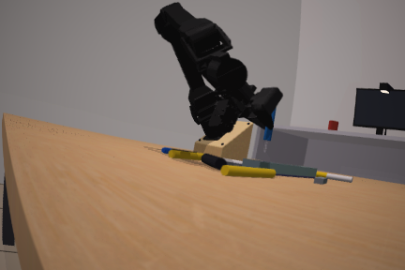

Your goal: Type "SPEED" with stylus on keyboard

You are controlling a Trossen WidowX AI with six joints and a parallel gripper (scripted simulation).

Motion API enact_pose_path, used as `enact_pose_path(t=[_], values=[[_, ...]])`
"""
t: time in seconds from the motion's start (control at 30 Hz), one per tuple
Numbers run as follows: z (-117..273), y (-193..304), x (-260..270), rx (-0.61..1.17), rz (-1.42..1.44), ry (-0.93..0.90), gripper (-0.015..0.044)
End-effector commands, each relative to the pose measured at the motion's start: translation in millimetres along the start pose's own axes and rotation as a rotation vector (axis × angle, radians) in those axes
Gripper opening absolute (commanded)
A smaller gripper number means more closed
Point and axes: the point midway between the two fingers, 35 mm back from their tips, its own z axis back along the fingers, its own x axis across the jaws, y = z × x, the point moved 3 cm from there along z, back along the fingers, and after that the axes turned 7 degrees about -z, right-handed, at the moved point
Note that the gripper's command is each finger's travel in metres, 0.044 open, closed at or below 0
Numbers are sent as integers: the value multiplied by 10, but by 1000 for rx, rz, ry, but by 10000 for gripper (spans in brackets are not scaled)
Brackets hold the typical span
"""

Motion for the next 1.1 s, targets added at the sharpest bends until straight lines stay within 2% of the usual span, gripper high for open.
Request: enact_pose_path(t=[0.0, 0.73, 1.07], values=[[-100, 58, -17, 0, -3, 4, 0], [-1096, 650, -424, 9, -11, 7, 0], [-1234, 546, -457, 10, -12, 7, 0]])
